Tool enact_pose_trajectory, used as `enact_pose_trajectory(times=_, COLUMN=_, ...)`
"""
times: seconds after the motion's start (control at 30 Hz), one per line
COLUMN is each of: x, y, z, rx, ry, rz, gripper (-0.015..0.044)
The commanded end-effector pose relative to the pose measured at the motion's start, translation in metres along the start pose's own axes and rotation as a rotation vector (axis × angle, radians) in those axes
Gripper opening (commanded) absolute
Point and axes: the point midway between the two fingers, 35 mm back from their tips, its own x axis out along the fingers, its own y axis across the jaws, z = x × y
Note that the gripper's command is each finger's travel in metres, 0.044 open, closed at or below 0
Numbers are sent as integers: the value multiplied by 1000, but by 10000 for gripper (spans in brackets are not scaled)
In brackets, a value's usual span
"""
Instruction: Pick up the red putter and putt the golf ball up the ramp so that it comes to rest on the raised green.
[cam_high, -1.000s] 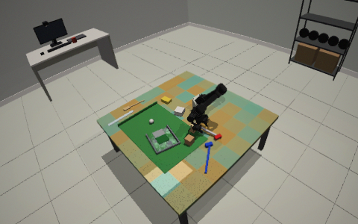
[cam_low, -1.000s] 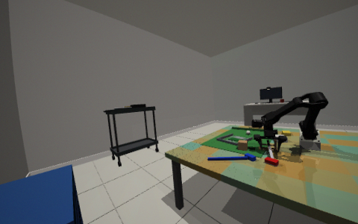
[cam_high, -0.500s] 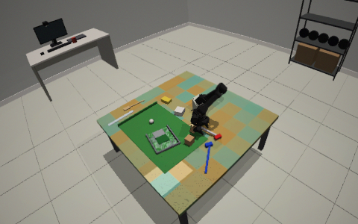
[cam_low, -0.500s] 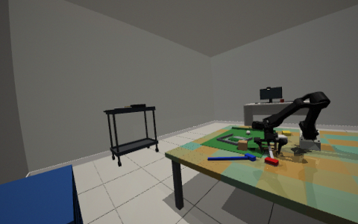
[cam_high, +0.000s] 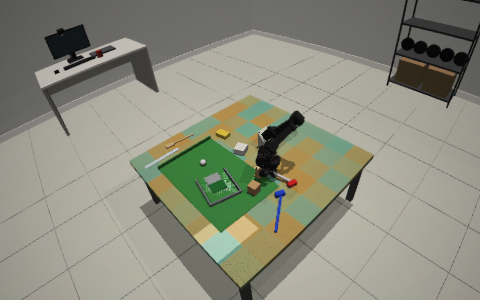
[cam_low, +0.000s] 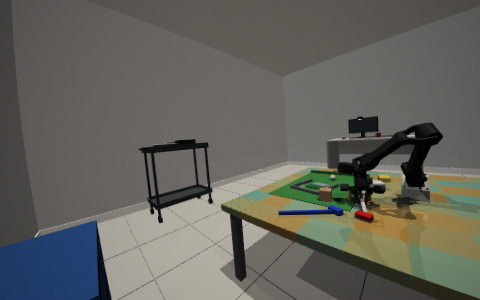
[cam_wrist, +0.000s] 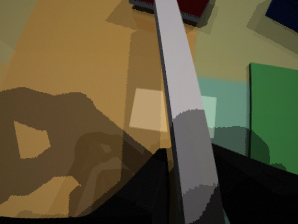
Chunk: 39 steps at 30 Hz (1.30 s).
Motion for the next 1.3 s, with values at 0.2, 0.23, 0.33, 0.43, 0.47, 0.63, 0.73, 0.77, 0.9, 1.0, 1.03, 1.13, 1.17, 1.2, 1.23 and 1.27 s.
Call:
enact_pose_trajectory(times=0.2, x=-1, y=0, z=0, rx=-1, ry=2, rz=0, gripper=0)
enact_pose_trajectory(times=0.23, x=-2, y=-1, z=0, rx=0, ry=4, rz=0, gripper=0)
enact_pose_trajectory(times=0.33, x=-7, y=-2, z=-1, rx=8, ry=13, rz=1, gripper=0)
enact_pose_trajectory(times=0.43, x=-13, y=-3, z=0, rx=17, ry=22, rz=1, gripper=0)
enact_pose_trajectory(times=0.47, x=-16, y=-3, z=0, rx=20, ry=25, rz=2, gripper=0)
enact_pose_trajectory(times=0.63, x=-27, y=-3, z=2, rx=36, ry=35, rz=4, gripper=0)
enact_pose_trajectory(times=0.73, x=-34, y=-3, z=5, rx=46, ry=38, rz=5, gripper=0)
enact_pose_trajectory(times=0.77, x=-36, y=-3, z=6, rx=49, ry=39, rz=5, gripper=0)
enact_pose_trajectory(times=0.9, x=-45, y=-2, z=11, rx=62, ry=39, rz=6, gripper=0)
enact_pose_trajectory(times=1.0, x=-52, y=-2, z=16, rx=72, ry=37, rz=6, gripper=0)
enact_pose_trajectory(times=1.03, x=-54, y=-1, z=17, rx=76, ry=36, rz=6, gripper=0)
enact_pose_trajectory(times=1.13, x=-61, y=-1, z=23, rx=86, ry=31, rz=5, gripper=0)
enact_pose_trajectory(times=1.17, x=-64, y=-1, z=25, rx=89, ry=29, rz=4, gripper=0)
enact_pose_trajectory(times=1.2, x=-66, y=0, z=27, rx=92, ry=27, rz=4, gripper=0)
enact_pose_trajectory(times=1.23, x=-68, y=0, z=30, rx=96, ry=25, rz=3, gripper=0)
enact_pose_trajectory(times=1.27, x=-71, y=0, z=32, rx=99, ry=22, rz=2, gripper=0)
